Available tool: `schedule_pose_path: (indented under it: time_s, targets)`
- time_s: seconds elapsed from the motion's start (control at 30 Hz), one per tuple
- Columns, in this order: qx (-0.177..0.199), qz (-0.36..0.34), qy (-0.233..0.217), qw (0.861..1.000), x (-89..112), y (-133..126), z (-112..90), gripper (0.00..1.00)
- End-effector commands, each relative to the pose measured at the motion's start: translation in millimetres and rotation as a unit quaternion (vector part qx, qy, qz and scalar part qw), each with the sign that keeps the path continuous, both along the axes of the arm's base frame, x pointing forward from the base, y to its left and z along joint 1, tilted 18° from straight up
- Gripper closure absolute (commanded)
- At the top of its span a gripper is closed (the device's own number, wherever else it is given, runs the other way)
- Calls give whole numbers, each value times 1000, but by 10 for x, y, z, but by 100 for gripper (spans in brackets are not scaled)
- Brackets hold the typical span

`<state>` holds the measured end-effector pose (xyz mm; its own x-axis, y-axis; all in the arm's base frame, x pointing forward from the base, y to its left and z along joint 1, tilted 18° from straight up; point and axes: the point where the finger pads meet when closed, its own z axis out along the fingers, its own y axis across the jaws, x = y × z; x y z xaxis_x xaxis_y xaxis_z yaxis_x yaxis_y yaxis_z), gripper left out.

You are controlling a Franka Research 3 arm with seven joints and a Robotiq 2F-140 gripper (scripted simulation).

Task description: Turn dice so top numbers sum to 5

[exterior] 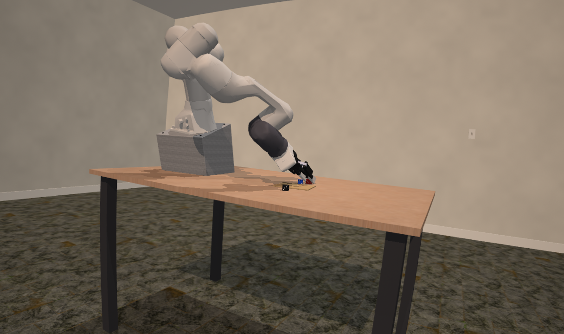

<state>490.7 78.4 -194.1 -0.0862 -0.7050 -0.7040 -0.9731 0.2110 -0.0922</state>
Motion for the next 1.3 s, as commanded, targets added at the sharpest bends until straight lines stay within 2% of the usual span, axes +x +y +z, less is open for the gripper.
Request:
schedule_pose_path:
  time_s: [0.0, 0.8, 1.27]
  targets:
    - [0, 3, 0, 1000, -12, 9, -8, 79]
    - [0, 3, 0, 1000, -16, -3, 4, 79]
    - [0, 3, 0, 1000, -95, -260, 270, 79]
